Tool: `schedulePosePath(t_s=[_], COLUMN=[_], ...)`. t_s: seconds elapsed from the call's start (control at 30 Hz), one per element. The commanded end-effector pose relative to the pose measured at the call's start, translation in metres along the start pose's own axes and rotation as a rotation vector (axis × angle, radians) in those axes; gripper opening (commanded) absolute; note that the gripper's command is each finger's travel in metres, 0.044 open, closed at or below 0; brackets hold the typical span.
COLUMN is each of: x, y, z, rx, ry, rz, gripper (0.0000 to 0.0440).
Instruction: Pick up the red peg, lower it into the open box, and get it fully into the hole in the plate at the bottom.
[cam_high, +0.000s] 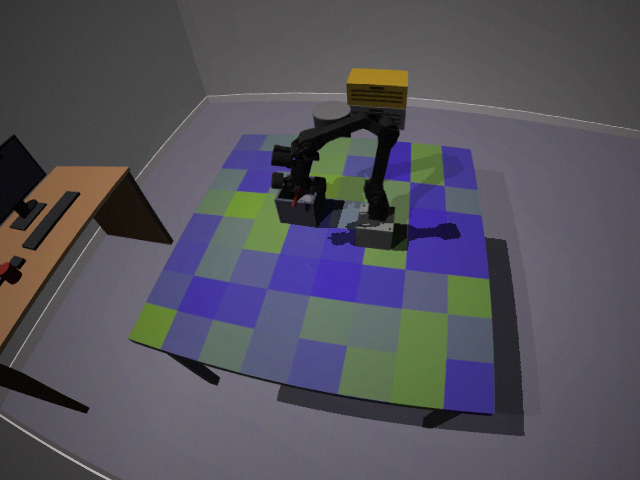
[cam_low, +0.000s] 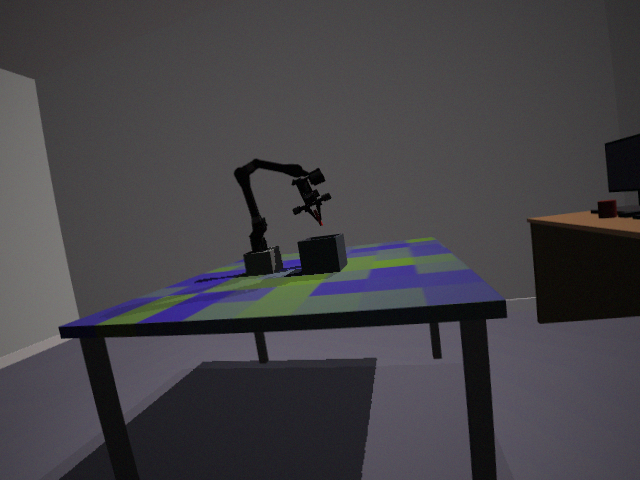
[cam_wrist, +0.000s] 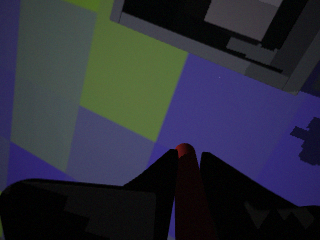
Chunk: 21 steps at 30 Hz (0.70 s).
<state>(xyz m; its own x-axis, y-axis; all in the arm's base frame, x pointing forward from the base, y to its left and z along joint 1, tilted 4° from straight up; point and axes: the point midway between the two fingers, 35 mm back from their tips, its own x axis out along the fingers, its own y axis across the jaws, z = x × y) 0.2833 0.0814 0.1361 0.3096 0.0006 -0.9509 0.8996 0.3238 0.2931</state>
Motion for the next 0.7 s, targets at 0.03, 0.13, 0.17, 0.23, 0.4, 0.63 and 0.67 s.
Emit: schedulePosePath(t_s=[0.03,0.13,0.17,0.23,0.4,0.63,0.67], x=[0.0,0.001,0.002,0.003,0.006,0.013,0.015], y=[0.001,0.0,0.0,-0.001,-0.002,-0.004,-0.005], z=[0.018,0.028,0.032,0.038,0.054,0.073,0.075], rx=[0.012,0.02,0.023,0.027,0.036,0.046,0.047], ry=[-0.026,-0.037,-0.039,-0.044,-0.052,-0.052,-0.051], rz=[-0.019,-0.034,-0.039,-0.049,-0.075,-0.11,-0.115], gripper=[0.0,0.0,0.0,0.0,0.0,0.0,0.0])
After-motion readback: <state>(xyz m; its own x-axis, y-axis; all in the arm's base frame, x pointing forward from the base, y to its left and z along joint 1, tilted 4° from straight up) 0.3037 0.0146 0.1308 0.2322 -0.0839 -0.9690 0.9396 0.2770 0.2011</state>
